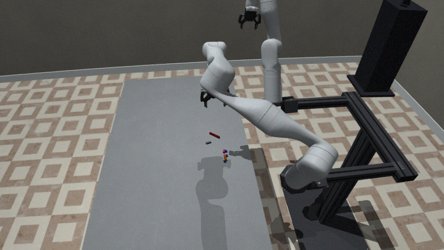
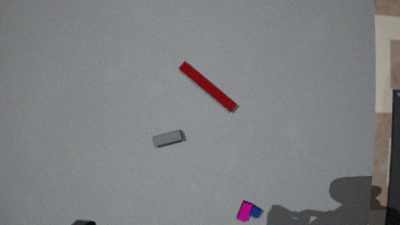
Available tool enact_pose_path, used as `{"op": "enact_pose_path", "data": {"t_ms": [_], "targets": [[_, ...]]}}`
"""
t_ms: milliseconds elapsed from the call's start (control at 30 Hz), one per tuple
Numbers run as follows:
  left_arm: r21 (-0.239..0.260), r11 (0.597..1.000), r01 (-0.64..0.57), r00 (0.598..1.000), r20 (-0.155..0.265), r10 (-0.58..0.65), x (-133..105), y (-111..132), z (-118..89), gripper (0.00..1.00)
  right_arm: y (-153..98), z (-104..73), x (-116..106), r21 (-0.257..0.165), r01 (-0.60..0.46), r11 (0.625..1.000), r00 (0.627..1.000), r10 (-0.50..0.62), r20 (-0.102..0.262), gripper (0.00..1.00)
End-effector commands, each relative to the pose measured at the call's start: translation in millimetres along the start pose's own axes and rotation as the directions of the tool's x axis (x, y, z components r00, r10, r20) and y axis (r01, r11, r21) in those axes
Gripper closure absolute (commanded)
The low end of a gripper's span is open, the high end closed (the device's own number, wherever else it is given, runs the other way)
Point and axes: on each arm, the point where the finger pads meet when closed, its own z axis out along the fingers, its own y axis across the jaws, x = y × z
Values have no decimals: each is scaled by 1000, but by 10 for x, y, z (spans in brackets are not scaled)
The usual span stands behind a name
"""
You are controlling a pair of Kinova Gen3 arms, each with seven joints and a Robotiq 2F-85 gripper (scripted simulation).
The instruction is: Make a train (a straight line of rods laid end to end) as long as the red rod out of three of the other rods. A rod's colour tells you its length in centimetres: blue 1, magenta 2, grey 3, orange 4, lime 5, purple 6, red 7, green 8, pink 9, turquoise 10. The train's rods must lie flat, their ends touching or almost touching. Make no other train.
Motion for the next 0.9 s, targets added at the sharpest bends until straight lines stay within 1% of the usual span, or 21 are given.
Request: {"op": "enact_pose_path", "data": {"t_ms": [0, 33, 200, 333, 867], "targets": [[1, 1000, 0, 1000, -2, 0, 4, -2, -11, 2, -125, -46, 33, 26, 3, 1000, 1000, -3, 4, 2], [1, 1000, 0, 1000, -2, 0, 4, -2, -11, 2, -125, -46, 33, 26, 3, 1000, 1000, -3, 4, 2], [1, 1000, 0, 1000, -2, 0, 4, -2, -11, 2, -256, -88, 71, 51, 5, 999, 1000, -6, 5, 2], [1, 1000, 0, 1000, -2, 0, 4, -2, -11, 2, -302, -104, 85, 60, 6, 998, 1000, -7, 5, 2], [4, 1000, 10, 1000, -2, -10, -2, 2, 9, 2, -314, -108, 89, 63, 7, 998, 1000, -7, 5, 2]]}}
